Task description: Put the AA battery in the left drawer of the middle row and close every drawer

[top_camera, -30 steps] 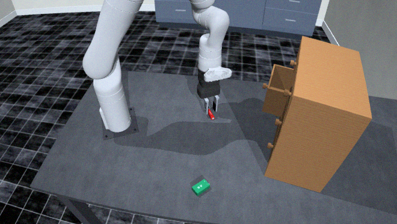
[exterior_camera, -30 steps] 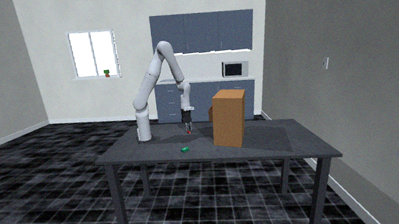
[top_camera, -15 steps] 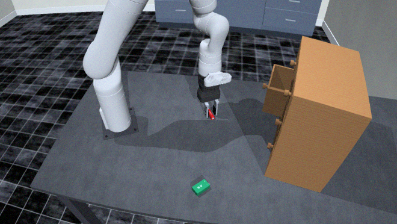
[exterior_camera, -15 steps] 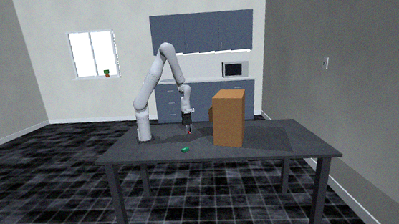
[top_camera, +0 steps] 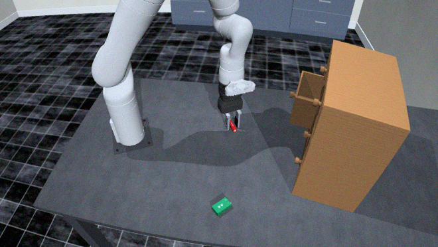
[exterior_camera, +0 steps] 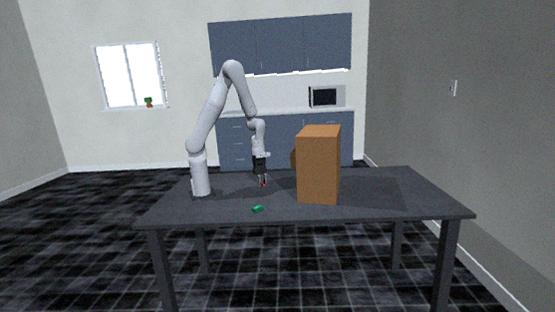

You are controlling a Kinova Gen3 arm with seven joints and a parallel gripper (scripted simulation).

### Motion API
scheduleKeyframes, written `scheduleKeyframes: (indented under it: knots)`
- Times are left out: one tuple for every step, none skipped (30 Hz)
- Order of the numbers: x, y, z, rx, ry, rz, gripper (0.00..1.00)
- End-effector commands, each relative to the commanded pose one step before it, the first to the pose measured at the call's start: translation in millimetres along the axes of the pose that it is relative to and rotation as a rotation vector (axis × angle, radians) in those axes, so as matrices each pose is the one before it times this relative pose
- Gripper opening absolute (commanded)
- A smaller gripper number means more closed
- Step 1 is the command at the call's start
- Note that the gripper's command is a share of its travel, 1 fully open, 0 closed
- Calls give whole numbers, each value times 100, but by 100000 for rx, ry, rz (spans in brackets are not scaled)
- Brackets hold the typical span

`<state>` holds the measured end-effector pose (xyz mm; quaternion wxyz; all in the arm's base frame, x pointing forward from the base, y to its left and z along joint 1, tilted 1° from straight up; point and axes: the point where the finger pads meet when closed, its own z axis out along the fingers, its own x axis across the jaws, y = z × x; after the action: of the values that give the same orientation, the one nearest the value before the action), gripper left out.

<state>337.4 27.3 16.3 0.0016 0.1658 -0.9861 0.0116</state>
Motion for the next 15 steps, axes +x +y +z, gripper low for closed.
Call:
scheduleKeyframes:
  knots:
    - [97,4,76,81,-2,172,61]
    - [0,0,0,0,0,0,61]
    - [0,0,0,0,0,0,61]
    - [0,0,0,0,0,0,61]
    - [0,0,0,0,0,0,61]
    - [0,0,0,0,0,0,61]
    - [0,0,0,0,0,0,31]
    - [0,0,0,0,0,0,31]
    - [0,0,0,0,0,0,31]
    - [-1,0,0,0,-1,0,31]
    - [0,0,0,0,0,0,31]
    - [0,0,0,0,0,0,31]
    - [0,0,0,0,0,0,31]
    - [0,0,0,0,0,0,31]
    - [0,0,0,0,0,0,31]
